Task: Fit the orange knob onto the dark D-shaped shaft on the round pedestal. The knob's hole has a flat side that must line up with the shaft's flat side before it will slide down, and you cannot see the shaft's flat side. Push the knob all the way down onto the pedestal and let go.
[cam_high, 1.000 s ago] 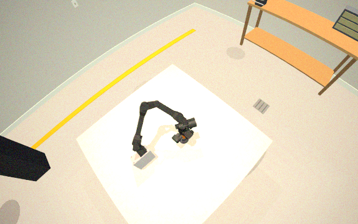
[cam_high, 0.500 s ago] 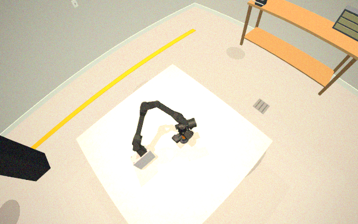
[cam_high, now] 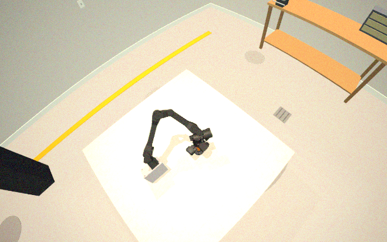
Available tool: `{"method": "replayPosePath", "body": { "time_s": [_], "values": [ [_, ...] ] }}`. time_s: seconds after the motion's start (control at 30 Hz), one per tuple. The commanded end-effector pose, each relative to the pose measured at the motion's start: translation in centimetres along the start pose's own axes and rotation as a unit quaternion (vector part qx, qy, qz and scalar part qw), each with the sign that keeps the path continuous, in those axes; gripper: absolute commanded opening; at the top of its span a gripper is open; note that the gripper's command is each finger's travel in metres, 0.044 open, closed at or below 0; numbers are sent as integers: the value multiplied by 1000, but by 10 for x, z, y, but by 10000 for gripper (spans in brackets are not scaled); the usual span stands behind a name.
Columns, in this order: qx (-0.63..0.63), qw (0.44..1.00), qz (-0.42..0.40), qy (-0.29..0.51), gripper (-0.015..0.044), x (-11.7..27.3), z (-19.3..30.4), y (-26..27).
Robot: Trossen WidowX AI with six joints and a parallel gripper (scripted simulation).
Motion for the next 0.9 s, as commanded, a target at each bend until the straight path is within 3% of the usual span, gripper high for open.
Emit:
{"method": "replayPosePath", "body": {
  "time_s": [0.0,0.17,0.7,0.87],
  "values": [
    [0,1000,0,0,0,0,0,0],
    [0,1000,0,0,0,0,0,0],
    [0,1000,0,0,420,0,0,0],
    [0,1000,0,0,440,0,0,0]
  ]
}}
Point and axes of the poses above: the point midway between the two fingers, 35 mm back from their tips, its own x axis back along the fingers, its own y axis across the jaws, z = x × y, the point moved 4 cm from there along x, back along the fingers, and after that the axes turned 11 degrees about -x, right-handed, at the moved point
